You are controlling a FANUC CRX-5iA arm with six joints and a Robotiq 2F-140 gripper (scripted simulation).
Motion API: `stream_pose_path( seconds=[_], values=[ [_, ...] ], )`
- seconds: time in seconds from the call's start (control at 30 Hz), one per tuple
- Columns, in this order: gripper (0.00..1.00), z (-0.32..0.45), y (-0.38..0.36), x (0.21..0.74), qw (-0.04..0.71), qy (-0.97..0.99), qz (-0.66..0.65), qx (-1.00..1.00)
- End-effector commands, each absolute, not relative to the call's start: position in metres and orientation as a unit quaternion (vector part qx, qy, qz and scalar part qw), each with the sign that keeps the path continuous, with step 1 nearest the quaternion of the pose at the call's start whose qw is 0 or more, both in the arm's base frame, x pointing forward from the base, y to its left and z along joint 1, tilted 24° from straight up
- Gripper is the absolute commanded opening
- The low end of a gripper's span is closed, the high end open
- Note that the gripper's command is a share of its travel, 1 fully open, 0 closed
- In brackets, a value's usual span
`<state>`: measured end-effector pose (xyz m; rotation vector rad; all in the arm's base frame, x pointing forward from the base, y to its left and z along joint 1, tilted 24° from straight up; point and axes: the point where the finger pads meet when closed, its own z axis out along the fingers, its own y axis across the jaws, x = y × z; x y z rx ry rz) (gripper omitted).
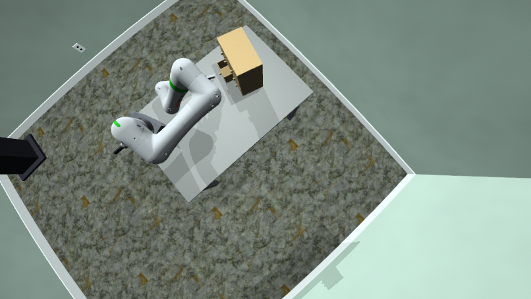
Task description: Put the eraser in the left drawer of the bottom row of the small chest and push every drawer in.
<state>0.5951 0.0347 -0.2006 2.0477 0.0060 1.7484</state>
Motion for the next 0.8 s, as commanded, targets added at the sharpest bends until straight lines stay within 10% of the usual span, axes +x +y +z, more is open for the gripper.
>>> stream_pose_path(
  seconds=[0.0,0.77],
  values=[
    [0.0,-0.2006,0.0348,0.595,0.223,0.002,0.633,0.741],
    [0.0,-0.1997,0.034,0.5988,0.223,0.002,0.633,0.741]
  ],
)
